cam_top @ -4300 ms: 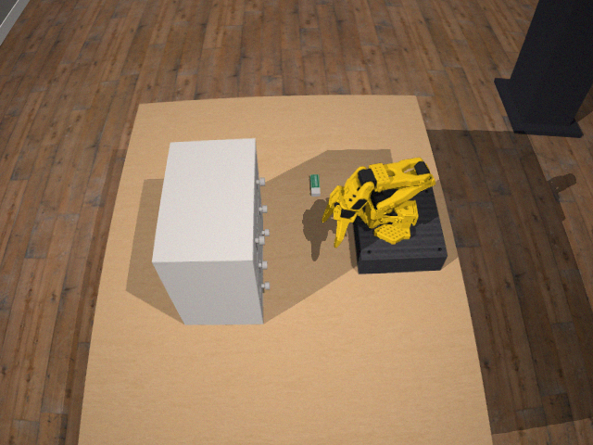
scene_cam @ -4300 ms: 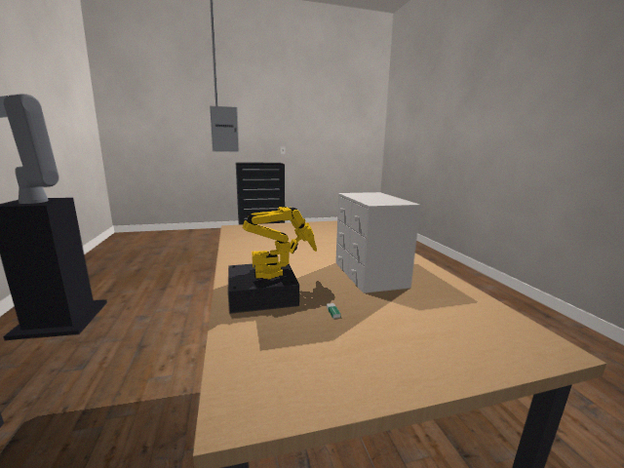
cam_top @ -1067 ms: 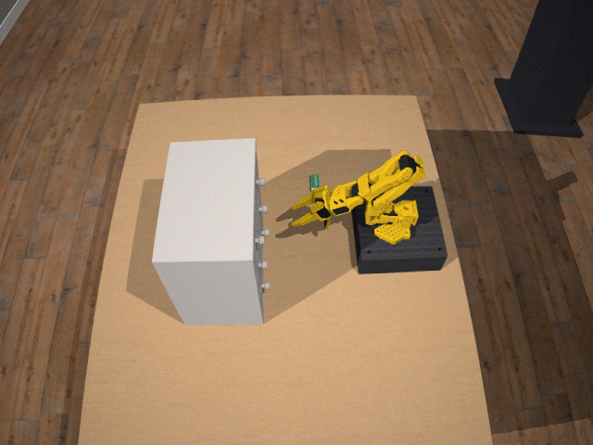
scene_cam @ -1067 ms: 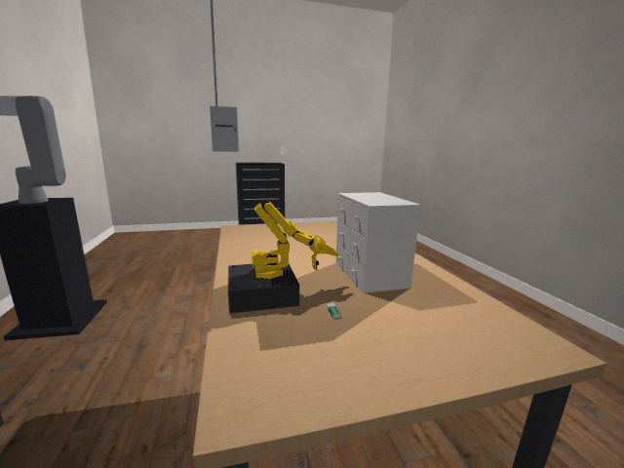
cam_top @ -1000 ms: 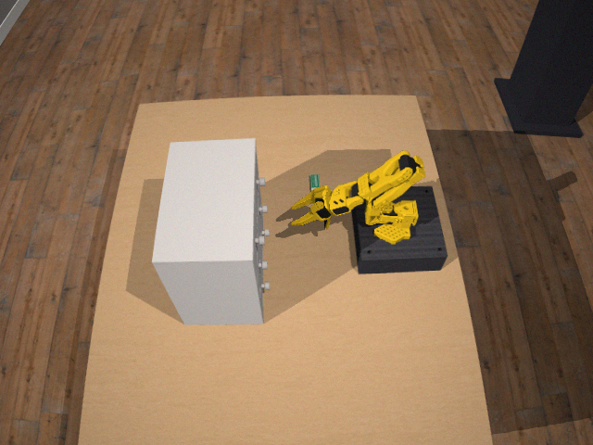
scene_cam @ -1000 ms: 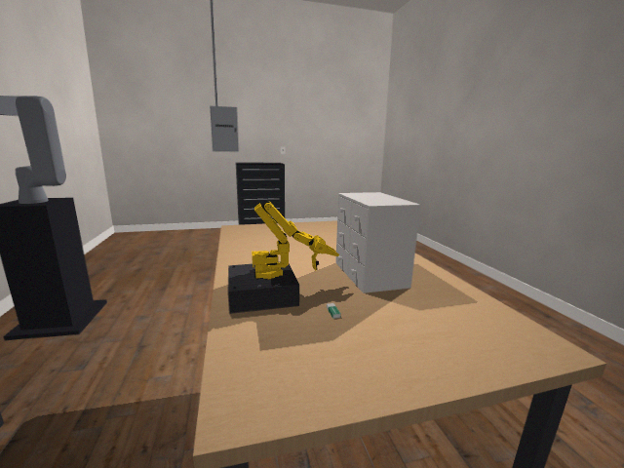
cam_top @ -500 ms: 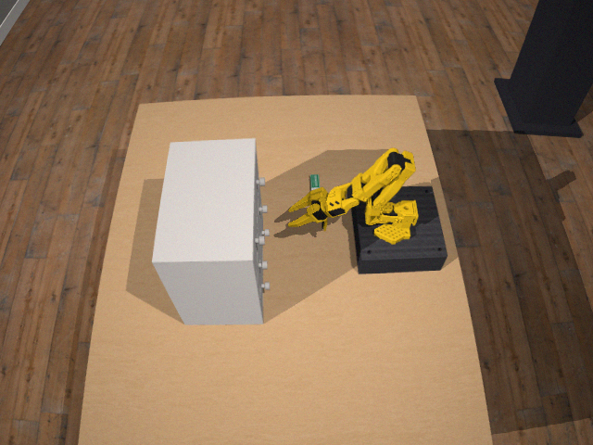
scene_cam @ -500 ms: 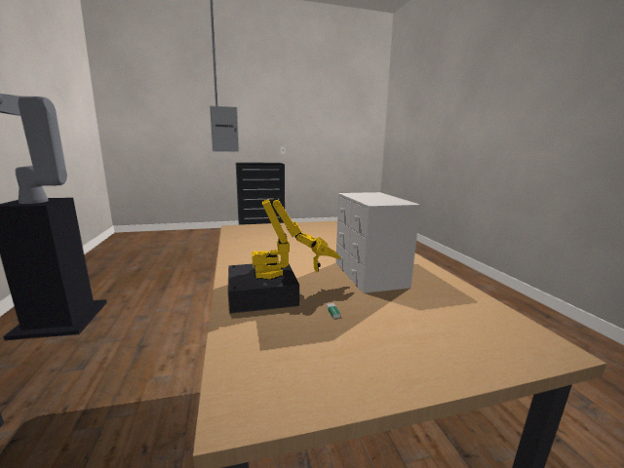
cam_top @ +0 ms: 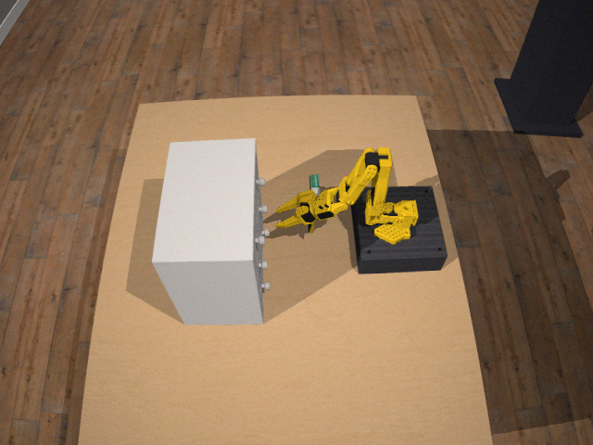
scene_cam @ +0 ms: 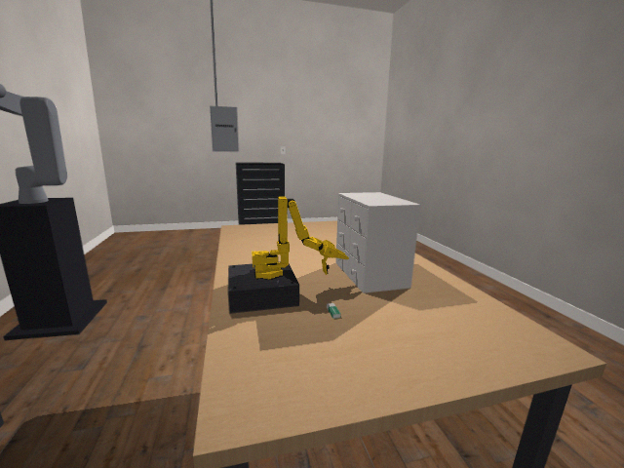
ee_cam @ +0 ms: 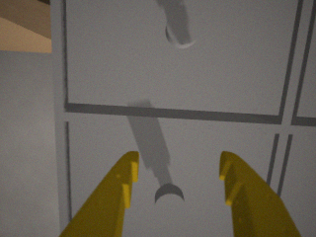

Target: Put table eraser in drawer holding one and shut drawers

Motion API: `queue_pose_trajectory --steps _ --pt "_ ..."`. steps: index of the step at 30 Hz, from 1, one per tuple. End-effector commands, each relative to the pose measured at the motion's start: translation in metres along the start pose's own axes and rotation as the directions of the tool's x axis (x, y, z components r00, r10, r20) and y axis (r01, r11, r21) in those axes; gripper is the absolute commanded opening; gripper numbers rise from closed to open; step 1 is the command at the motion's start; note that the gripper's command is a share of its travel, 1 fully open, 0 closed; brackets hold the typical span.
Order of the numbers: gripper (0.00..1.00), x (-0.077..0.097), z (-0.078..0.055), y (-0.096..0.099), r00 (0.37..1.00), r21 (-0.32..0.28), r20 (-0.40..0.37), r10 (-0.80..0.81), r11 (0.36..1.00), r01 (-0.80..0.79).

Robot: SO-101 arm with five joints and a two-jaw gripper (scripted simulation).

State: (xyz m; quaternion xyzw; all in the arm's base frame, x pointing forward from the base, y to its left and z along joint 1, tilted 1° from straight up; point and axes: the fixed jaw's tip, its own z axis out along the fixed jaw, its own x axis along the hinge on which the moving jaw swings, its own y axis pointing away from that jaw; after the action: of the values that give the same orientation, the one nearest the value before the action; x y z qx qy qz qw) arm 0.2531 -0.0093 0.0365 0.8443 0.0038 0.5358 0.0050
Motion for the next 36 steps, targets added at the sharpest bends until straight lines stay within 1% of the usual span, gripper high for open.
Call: queue_pose_trajectory --steps 1,10,11,12,14,19,36 --pt "0.21 0.009 0.005 0.0 0.999 0.001 -0.044 0.001 1.0 -0.001" --pt "0.21 0.009 0.005 0.0 0.999 0.001 -0.044 0.001 1.0 -0.001" --pt "0.21 0.007 0.008 0.0 0.999 0.001 -0.045 0.001 1.0 -0.001" --pt "0.21 0.004 0.01 0.0 0.999 0.001 -0.042 0.001 1.0 -0.001" --pt "0.21 -0.009 0.011 0.0 1.0 0.001 -0.011 0.001 1.0 -0.001" --pt "0.21 -0.04 0.011 -0.001 0.998 0.002 0.059 0.001 1.0 -0.001" --pt "0.21 -0.04 0.011 -0.001 0.998 0.002 0.056 0.001 1.0 -0.001"
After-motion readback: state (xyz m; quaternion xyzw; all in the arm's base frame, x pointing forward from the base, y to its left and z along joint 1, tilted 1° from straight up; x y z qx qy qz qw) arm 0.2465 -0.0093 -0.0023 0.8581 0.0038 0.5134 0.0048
